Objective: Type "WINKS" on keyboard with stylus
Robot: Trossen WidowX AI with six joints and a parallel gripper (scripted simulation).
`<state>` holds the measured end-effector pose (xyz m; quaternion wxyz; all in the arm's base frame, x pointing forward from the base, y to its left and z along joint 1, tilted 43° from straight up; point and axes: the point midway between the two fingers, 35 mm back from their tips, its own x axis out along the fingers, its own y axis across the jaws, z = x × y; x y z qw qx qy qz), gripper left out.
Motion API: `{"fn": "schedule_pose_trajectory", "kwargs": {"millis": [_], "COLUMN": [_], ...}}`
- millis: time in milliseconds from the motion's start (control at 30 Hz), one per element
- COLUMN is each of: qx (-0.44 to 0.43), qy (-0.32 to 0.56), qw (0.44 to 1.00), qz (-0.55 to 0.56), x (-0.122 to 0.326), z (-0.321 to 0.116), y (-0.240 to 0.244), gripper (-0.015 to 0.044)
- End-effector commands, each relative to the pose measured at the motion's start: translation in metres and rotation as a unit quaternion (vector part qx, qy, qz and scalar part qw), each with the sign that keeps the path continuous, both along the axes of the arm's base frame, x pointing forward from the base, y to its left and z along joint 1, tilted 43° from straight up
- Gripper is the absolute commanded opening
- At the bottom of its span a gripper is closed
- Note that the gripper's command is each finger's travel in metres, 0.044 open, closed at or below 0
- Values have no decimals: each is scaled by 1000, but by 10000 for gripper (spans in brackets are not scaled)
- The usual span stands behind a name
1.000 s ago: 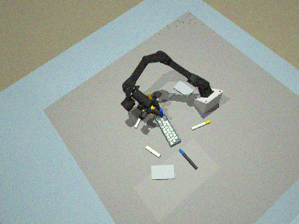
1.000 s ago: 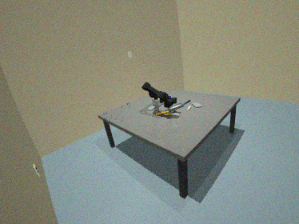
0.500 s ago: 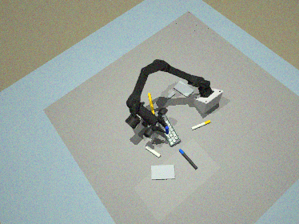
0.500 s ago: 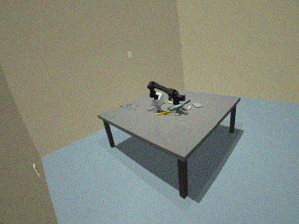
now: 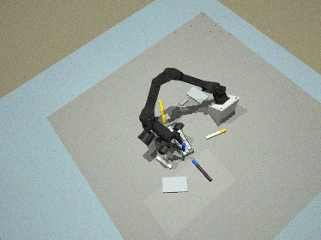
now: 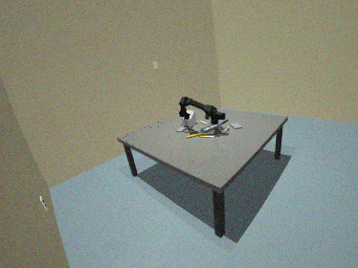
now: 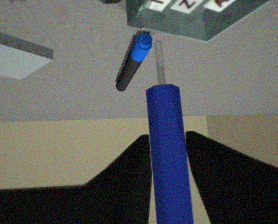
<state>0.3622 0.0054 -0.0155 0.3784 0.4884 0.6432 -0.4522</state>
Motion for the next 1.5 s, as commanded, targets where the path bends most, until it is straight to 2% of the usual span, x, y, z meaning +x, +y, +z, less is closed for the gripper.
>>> {"fn": "schedule_pose_trajectory", "kwargs": {"millis": [0, 367, 467, 500, 1467], "qx": [2, 2, 2, 2, 2], "qy": [3, 3, 3, 3, 3], "qw": [1000, 1000, 1000, 1000, 1000], "qz": [0, 0, 0, 0, 0], "x": [-2, -2, -2, -2, -3], "z": [-9, -9, -11, -11, -19], "y": [-6, -6, -6, -6, -14], "gripper": [0, 0, 79, 81, 81]}}
